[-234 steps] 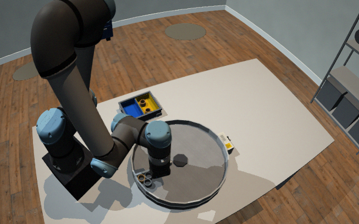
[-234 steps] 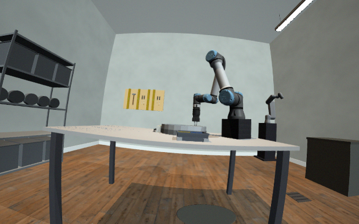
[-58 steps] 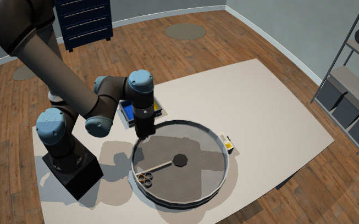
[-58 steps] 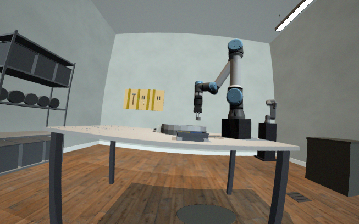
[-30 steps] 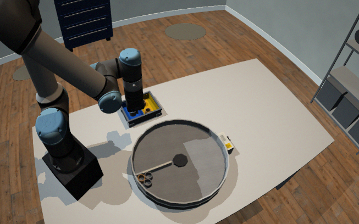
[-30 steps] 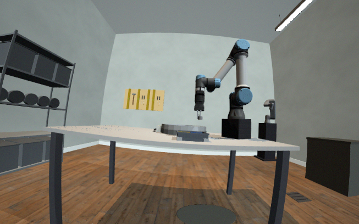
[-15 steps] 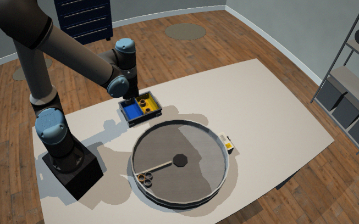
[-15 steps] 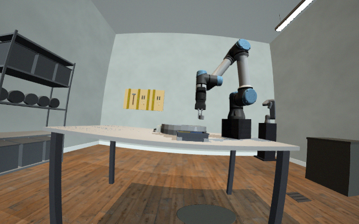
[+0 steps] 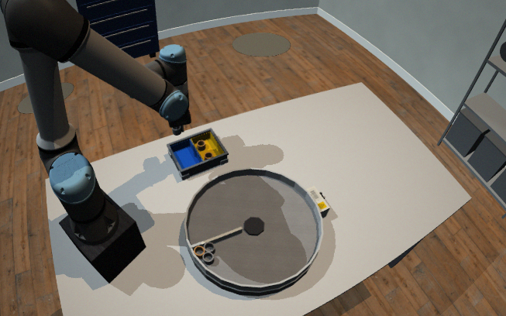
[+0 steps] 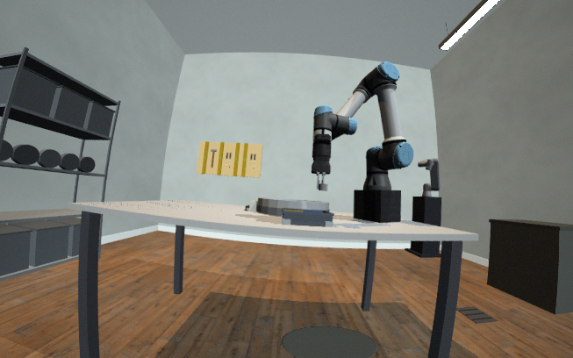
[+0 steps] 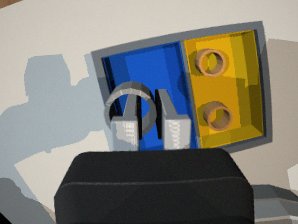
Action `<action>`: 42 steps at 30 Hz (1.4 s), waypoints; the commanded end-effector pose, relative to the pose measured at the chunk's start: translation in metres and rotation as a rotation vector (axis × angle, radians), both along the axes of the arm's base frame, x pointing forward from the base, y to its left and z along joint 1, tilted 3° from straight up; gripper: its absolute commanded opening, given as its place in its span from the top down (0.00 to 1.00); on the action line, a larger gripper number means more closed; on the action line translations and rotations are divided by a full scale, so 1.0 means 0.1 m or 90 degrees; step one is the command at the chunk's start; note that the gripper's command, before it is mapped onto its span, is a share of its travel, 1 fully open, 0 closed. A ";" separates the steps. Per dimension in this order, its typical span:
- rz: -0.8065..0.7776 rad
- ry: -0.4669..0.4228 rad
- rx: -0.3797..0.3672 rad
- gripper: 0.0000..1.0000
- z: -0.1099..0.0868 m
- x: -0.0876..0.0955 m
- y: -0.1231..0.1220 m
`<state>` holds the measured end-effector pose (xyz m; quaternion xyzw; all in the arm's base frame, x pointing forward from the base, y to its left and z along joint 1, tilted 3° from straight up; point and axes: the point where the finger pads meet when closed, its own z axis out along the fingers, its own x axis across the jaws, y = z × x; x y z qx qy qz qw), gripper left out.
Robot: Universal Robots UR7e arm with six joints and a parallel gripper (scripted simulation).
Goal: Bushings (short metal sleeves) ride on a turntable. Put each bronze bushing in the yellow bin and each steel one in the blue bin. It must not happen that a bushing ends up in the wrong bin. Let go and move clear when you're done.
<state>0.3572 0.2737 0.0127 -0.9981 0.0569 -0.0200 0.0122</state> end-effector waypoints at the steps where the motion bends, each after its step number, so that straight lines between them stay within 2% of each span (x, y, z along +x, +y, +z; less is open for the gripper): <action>1: -0.001 -0.001 -0.001 1.00 0.00 0.01 0.02; 22: 0.000 -0.001 0.000 1.00 0.01 0.01 0.02; 27: 0.000 -0.001 0.000 1.00 -0.25 0.02 0.03; 32: 0.000 -0.001 0.000 1.00 -0.25 0.02 0.03; 37: 0.000 -0.001 0.000 1.00 -0.51 0.03 0.04; 40: 0.000 -0.001 0.000 1.00 -0.51 0.03 0.04; 42: 0.000 -0.001 0.000 1.00 -0.61 0.04 0.04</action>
